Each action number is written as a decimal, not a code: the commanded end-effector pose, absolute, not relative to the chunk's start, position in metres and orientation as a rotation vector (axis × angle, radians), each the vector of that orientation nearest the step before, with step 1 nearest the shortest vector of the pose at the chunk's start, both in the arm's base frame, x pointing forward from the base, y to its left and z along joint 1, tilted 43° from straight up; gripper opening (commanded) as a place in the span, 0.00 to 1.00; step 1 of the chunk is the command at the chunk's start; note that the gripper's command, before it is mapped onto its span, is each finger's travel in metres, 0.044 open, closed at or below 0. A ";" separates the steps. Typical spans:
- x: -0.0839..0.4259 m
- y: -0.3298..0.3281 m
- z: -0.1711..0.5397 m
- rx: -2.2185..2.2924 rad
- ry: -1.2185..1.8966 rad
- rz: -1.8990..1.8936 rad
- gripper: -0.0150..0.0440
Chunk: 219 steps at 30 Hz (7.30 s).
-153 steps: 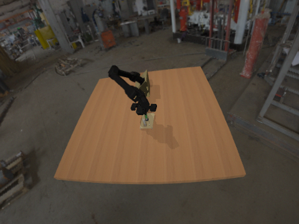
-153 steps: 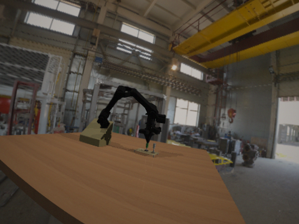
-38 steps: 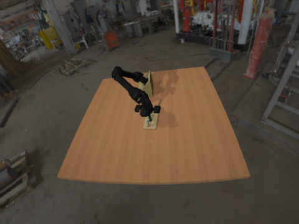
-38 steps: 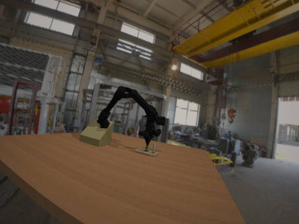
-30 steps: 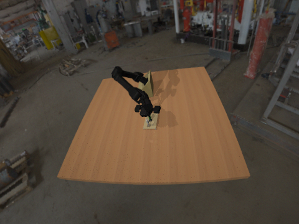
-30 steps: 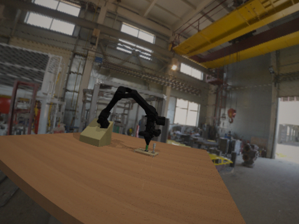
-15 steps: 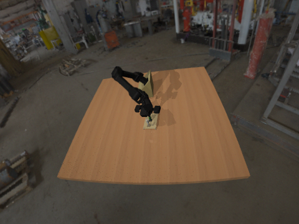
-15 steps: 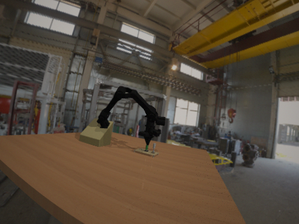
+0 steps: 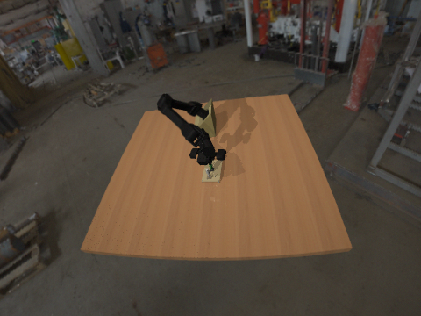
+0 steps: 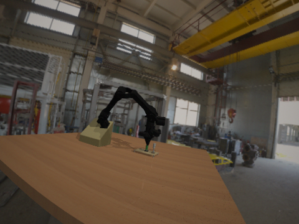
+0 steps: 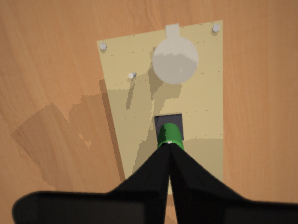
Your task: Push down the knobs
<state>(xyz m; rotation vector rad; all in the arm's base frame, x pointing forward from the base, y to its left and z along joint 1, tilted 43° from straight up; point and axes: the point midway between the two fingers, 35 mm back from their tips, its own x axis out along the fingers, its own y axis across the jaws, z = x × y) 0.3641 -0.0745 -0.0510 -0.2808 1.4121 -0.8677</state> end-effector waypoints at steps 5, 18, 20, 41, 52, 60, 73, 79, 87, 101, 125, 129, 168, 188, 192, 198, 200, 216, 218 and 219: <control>0.362 -0.080 -0.056 -0.287 1.421 -0.876 0.25; 0.364 -0.068 -0.043 -0.286 1.421 -0.876 0.25; 0.364 -0.066 -0.041 -0.286 1.421 -0.876 0.25; 0.385 -0.046 -0.045 -0.408 1.449 -0.684 0.25; 0.391 -0.045 -0.038 -0.699 1.589 -0.411 0.25; 0.395 -0.045 -0.033 -0.908 1.670 -0.196 0.25; 0.402 -0.045 -0.024 -1.237 1.759 0.186 0.25; 0.404 -0.045 -0.020 -1.383 1.780 0.375 0.25; 0.408 -0.044 -0.015 -1.570 1.786 0.640 0.25; 0.414 -0.044 -0.005 -1.869 1.726 1.139 0.25; 0.422 -0.044 0.013 -2.253 1.361 2.086 0.25; 0.422 -0.044 0.014 -2.269 1.324 2.148 0.25; 0.418 -0.072 -0.016 -2.270 1.327 2.147 0.25; 0.418 -0.072 -0.016 -2.270 1.327 2.147 0.25; 0.418 -0.072 -0.016 -2.270 1.327 2.147 0.25; 0.418 -0.072 -0.016 -2.270 1.327 2.147 0.25; 0.418 -0.072 -0.016 -2.270 1.327 2.147 0.25; 0.419 -0.071 -0.016 -2.270 1.327 2.147 0.25; 0.418 -0.072 -0.016 -2.270 1.327 2.147 0.25; 0.418 -0.072 -0.016 -2.270 1.327 2.147 0.25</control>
